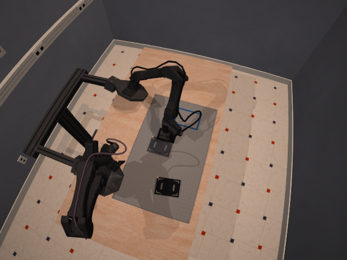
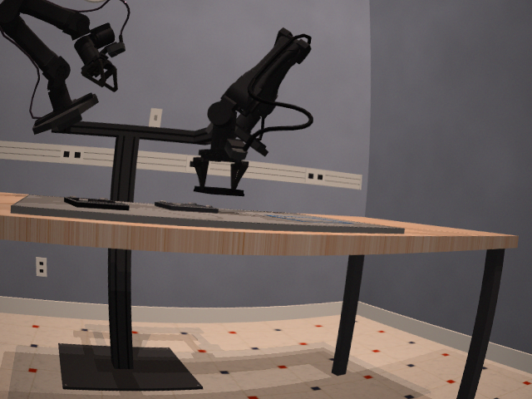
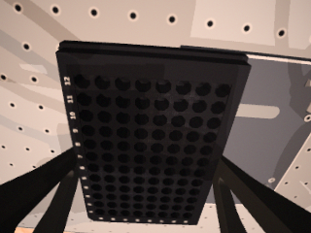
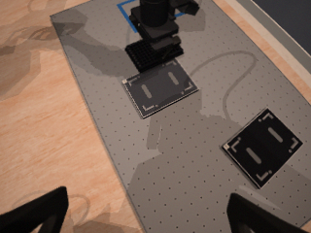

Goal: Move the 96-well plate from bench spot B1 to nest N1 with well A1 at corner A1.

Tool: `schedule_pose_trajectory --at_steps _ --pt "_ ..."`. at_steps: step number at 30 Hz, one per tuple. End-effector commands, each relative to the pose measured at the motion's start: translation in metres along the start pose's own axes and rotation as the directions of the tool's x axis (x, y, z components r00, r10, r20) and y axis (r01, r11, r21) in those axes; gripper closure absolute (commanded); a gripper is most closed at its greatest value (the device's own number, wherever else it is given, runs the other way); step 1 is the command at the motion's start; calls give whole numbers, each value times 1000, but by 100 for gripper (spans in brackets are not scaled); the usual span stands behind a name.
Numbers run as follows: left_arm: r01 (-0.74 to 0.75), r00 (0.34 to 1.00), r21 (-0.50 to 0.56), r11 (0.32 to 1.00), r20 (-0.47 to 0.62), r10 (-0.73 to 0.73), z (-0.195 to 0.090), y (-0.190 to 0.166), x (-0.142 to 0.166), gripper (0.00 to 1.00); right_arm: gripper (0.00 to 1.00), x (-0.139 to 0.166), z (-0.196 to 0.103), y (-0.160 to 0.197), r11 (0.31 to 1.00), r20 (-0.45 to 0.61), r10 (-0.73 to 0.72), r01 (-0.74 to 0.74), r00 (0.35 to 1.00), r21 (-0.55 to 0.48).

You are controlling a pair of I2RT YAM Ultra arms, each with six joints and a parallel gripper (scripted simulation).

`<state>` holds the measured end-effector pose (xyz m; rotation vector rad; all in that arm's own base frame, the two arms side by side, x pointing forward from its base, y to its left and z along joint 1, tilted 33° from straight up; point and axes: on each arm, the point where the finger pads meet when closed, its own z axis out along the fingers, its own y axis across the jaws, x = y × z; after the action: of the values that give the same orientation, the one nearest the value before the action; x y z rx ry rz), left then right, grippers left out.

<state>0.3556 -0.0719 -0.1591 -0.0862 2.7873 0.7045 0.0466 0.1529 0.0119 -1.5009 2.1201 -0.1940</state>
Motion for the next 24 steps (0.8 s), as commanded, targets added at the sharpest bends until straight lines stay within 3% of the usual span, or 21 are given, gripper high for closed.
schedule_pose_trajectory --at_steps 1,7,24 --pt "40 999 5 999 7 -40 -7 -25 3 21 0 -7 -5 -1 1000 38 17 -17 999 5" --pt "15 1000 14 1000 7 -15 -9 -71 24 21 0 -7 -5 -1 1000 38 16 -16 999 5" --pt "-3 998 38 999 65 1 -8 -91 11 21 0 -7 -5 -1 1000 38 16 -16 999 5"
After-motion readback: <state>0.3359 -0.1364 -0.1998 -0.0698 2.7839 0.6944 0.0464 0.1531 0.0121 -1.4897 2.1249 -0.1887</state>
